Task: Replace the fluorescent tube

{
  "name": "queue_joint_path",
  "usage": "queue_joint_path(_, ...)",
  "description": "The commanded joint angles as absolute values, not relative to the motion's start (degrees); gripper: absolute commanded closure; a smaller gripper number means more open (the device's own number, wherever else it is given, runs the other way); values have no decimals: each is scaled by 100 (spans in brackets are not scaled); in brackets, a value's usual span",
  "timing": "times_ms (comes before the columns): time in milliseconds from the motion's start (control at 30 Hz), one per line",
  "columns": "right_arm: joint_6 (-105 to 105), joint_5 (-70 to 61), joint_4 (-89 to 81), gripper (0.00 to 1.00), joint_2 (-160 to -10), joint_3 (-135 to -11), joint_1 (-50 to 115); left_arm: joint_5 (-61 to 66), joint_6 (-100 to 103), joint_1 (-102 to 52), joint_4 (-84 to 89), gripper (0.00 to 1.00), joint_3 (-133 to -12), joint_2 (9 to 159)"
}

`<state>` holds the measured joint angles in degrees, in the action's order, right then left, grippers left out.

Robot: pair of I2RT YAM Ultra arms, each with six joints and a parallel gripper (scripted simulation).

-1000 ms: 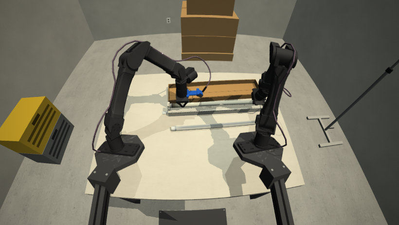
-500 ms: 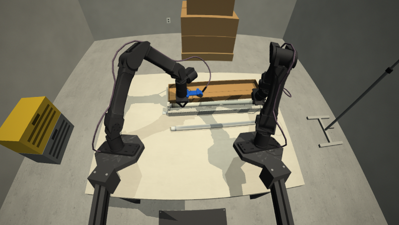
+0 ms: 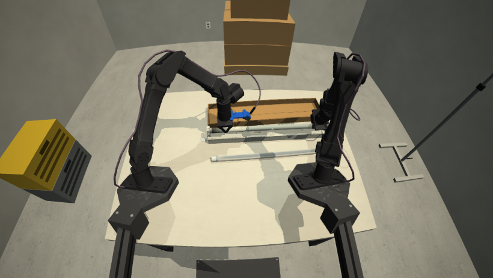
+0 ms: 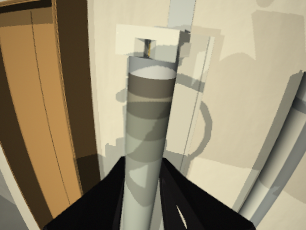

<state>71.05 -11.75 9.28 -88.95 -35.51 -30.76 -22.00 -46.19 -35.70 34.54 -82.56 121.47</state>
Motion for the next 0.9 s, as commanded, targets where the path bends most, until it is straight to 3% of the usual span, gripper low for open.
queue_joint_path(0,7154,-1257,1140,89,-8786,-3369,-3159,-2268,-4677,-3698,3323,89,-8058,11934)
queue_joint_path(867,7067,-1204,1065,89,-8685,-3434,-3181,-2294,-4573,-3727,3399,89,-8292,11859)
